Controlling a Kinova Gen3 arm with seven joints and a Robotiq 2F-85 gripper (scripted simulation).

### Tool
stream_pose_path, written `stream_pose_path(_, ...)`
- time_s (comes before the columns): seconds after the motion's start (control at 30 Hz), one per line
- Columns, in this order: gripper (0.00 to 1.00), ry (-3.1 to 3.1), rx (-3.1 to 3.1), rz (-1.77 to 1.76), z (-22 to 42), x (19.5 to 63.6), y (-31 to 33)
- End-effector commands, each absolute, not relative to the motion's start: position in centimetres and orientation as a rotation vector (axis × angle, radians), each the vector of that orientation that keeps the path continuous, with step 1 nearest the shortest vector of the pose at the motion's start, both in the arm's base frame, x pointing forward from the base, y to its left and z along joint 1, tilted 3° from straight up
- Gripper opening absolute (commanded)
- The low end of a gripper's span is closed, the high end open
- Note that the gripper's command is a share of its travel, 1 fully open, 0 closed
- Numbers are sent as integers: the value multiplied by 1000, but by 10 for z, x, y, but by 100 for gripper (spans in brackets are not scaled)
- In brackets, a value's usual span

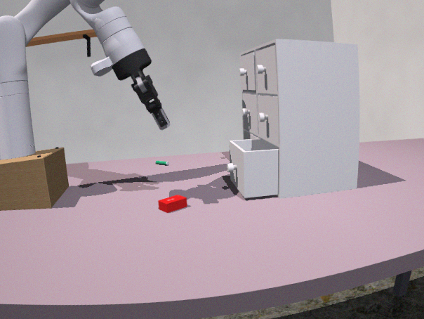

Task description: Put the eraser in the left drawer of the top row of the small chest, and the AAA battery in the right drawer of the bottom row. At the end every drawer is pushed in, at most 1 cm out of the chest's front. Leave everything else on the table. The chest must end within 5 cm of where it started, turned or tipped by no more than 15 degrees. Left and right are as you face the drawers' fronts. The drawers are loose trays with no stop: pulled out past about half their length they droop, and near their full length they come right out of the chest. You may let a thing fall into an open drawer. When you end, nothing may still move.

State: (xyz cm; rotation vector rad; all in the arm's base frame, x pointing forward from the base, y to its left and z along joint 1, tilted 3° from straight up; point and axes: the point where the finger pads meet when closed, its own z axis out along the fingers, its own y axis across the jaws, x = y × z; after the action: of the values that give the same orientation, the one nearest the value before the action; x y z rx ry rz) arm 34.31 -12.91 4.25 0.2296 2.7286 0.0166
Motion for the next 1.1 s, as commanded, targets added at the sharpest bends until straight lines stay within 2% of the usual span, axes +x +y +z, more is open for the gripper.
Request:
stream_pose_path(0.0, 33, 2729, 219, 20, 49, 347, -128)
stream_pose_path(1.07, 33, 2936, 230, 45, 85, 320, -125)
